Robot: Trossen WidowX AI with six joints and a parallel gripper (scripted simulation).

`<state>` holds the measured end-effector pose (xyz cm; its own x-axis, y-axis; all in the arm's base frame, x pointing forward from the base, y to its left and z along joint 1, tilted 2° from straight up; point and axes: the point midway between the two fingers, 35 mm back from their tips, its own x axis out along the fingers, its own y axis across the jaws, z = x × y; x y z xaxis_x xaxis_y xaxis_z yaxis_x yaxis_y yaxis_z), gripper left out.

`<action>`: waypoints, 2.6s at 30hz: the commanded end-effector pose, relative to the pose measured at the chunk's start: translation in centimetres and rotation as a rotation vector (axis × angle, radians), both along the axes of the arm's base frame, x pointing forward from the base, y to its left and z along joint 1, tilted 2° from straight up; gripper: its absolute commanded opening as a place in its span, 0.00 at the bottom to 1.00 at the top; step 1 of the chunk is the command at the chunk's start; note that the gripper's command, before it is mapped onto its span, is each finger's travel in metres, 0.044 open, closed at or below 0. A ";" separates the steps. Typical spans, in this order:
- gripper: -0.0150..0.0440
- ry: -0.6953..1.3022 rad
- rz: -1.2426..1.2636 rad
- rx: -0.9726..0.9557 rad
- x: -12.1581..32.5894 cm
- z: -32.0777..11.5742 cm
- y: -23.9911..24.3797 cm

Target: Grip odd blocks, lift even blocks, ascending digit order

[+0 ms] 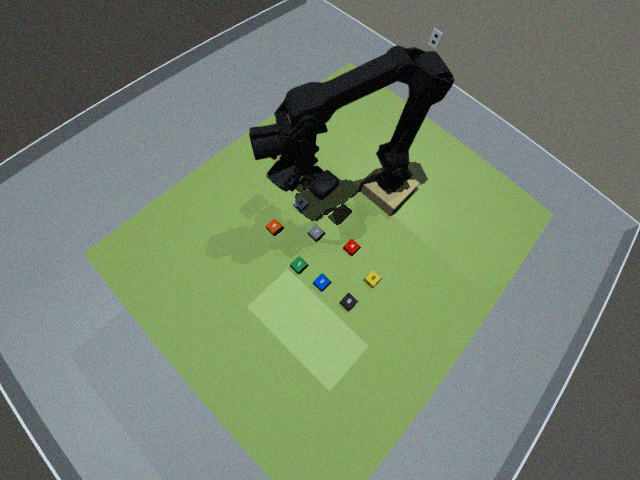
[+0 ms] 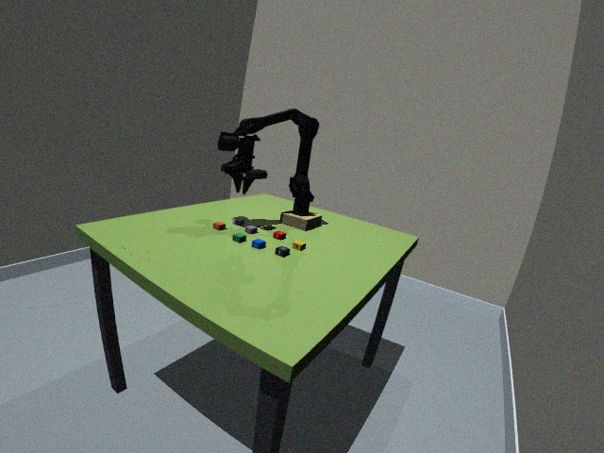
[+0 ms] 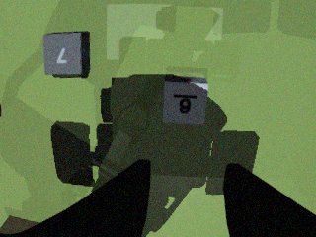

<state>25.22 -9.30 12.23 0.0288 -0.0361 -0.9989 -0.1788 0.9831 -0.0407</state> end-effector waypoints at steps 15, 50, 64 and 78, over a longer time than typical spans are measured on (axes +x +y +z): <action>0.46 -0.009 -0.004 0.010 2.4 0.2 9.6; 0.93 -0.008 -0.004 0.010 2.8 -10.5 9.5; 0.71 -0.008 -0.004 0.010 2.8 -11.5 9.5; 0.46 -0.008 -0.004 0.010 2.8 -11.5 9.5</action>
<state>28.20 0.28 0.89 0.0420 -0.0229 -0.9989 -0.1757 0.9840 -0.0300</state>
